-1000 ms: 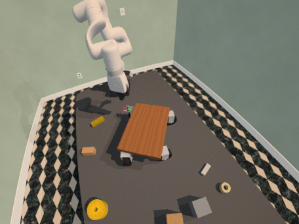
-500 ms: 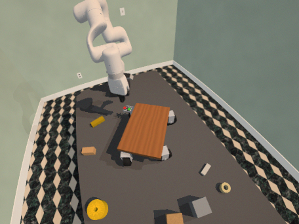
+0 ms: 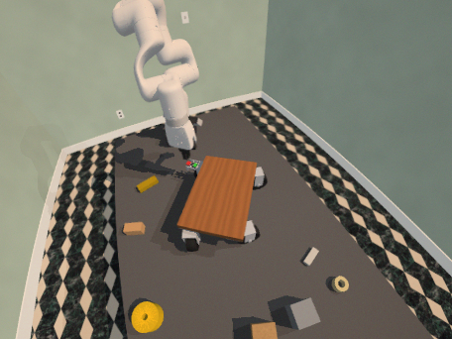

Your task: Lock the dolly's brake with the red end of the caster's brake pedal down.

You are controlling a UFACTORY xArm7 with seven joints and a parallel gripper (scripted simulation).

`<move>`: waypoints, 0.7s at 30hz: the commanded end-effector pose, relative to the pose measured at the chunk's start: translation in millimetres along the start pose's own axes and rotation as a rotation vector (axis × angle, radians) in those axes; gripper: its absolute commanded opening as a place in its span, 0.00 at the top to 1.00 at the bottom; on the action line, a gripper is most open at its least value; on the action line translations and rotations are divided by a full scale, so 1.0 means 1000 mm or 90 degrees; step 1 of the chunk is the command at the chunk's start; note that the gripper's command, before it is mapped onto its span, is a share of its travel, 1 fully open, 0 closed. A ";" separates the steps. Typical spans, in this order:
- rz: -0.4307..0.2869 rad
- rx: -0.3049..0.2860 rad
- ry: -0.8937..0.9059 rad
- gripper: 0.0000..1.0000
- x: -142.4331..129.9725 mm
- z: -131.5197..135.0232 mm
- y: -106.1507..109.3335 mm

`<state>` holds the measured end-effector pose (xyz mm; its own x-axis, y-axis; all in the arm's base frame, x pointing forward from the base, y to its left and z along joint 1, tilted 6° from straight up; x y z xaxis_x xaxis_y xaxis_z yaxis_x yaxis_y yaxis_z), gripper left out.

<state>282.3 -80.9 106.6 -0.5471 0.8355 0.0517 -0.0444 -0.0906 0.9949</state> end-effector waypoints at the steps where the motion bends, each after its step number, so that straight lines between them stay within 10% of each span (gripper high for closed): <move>1: -0.001 -0.002 0.000 1.00 -0.002 0.002 -0.012; 21: -0.001 -0.002 0.000 1.00 -0.002 0.002 -0.026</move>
<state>284.7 -78.7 81.4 -0.5473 0.8354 0.0515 -0.0448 -0.0907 0.9949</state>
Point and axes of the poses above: the point where the finger pads meet when closed, its own y axis back along the fingers, its own z axis across the jaws, x = y × z, the point moved 3 cm from there along y, back along the fingers, and after that the axes turned 6 degrees about -y, right-handed, at the moved point
